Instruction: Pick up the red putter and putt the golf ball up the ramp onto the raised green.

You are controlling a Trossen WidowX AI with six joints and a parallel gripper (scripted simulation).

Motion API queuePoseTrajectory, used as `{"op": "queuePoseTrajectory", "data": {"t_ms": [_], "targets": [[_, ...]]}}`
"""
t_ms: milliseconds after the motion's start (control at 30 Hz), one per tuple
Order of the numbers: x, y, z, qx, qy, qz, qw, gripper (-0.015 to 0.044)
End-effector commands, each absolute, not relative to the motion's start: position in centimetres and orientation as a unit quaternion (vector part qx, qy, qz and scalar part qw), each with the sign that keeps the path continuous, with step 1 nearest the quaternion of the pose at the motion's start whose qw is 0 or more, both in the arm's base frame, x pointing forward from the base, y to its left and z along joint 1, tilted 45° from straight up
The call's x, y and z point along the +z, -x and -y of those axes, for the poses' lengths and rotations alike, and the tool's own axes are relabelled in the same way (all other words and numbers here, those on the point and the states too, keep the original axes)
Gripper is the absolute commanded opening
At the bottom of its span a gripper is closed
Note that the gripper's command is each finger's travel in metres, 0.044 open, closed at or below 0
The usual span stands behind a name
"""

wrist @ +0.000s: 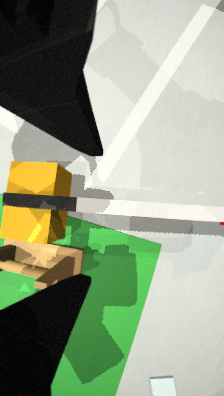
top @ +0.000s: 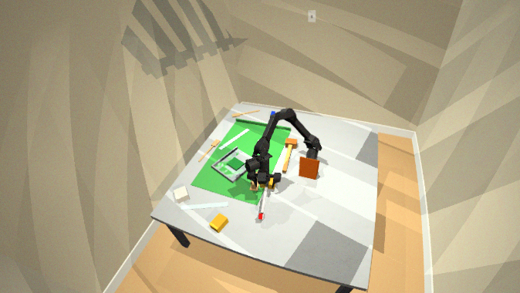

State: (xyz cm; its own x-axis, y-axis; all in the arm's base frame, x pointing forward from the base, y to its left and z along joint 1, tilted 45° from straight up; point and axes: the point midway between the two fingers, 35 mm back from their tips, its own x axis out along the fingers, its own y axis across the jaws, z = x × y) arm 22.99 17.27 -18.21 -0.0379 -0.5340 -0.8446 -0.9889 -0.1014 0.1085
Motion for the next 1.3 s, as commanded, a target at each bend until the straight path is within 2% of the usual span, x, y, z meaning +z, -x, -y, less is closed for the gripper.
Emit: {"op": "queuePoseTrajectory", "data": {"t_ms": [0, 1267], "targets": [[-19.6, -22.4, -16.0, 0.397, 0.630, -0.607, 0.280, 0.0440], [-23.5, -22.3, -12.2, 0.396, 0.630, -0.607, 0.279, 0.0440]]}}
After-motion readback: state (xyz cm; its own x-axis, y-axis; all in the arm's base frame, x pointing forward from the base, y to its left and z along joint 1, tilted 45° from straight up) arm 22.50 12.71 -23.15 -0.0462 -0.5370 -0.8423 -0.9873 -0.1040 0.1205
